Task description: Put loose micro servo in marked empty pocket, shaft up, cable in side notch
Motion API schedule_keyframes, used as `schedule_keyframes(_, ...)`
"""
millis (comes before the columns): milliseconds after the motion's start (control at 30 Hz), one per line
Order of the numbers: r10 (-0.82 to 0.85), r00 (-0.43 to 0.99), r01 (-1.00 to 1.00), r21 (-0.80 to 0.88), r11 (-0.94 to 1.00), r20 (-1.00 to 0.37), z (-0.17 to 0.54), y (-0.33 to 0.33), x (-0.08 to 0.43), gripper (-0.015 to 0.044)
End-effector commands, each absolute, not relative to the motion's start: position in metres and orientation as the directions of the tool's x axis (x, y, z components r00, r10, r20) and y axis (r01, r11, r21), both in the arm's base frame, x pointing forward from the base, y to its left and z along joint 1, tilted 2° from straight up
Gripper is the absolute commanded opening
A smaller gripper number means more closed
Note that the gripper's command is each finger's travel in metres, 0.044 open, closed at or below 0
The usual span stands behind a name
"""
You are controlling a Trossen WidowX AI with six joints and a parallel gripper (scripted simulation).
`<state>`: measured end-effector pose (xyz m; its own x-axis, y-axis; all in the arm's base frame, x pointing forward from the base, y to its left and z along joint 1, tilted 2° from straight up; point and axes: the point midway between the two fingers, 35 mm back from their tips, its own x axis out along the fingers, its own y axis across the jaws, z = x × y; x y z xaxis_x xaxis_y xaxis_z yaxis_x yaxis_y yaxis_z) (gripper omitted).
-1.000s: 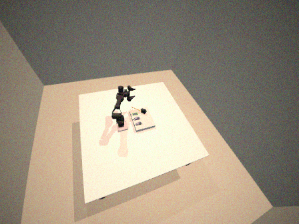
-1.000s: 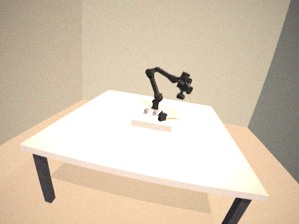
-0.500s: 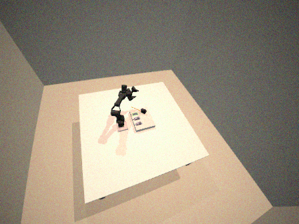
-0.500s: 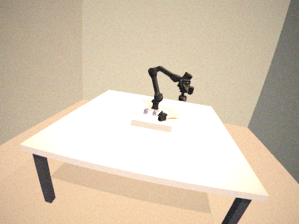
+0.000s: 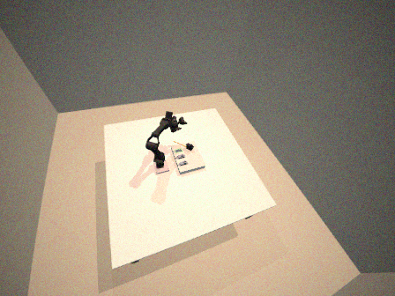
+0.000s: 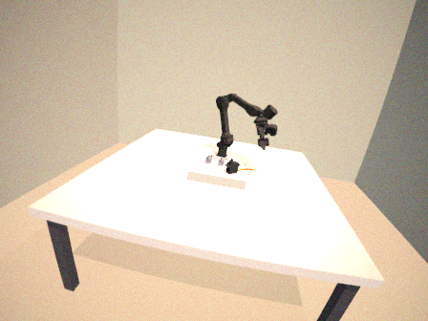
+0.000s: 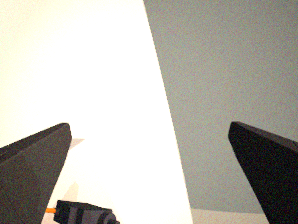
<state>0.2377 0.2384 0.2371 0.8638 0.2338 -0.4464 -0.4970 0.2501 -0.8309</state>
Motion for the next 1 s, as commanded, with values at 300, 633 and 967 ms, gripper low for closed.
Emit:
schedule_keyframes(300,0.173,0.791,-0.588,-0.651,0.479,-0.587,0.219,0.228,0.259,0.0440)
schedule_keyframes(633,0.124,0.716,-0.582,-0.489,0.650,-0.687,0.206,0.215,0.271,0.0440)
schedule_keyframes(967,0.078,0.623,-0.499,-0.318,0.807,-0.778,0.193,0.201,0.280,0.0440)
